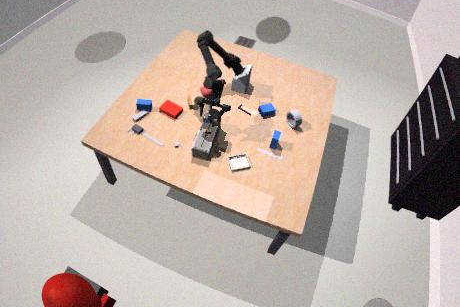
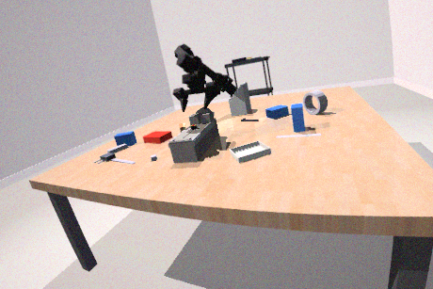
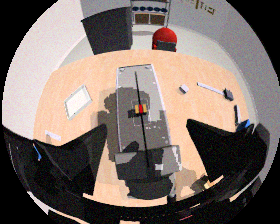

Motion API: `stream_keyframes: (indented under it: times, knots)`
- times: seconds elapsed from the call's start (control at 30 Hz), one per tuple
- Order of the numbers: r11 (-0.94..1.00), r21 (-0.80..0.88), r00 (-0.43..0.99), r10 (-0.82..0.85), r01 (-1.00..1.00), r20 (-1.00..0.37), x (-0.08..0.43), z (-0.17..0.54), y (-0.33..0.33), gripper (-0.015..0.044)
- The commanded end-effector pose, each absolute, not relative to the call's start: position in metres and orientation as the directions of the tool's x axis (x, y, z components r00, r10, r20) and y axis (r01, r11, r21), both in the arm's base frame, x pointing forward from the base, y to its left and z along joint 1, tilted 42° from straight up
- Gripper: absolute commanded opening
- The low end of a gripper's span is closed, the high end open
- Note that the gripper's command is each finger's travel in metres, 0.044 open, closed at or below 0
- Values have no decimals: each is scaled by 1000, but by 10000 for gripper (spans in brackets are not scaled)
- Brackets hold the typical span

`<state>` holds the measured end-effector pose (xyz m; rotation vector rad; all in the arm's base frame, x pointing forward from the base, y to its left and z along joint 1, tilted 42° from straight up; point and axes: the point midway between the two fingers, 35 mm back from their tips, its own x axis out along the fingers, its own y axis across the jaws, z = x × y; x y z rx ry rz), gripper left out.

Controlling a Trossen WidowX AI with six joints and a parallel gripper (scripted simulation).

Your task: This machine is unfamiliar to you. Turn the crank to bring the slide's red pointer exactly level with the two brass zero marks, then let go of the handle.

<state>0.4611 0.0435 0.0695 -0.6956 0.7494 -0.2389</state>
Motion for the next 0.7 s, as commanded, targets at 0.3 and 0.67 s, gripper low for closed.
stream_keyframes:
  times: [0.3, 0.67]
  knots:
    - [753, -657, 722, -428, -48, -544, 461, 70, 46, 177]
    - [753, -657, 722, -428, -48, -544, 461, 70, 46, 0]
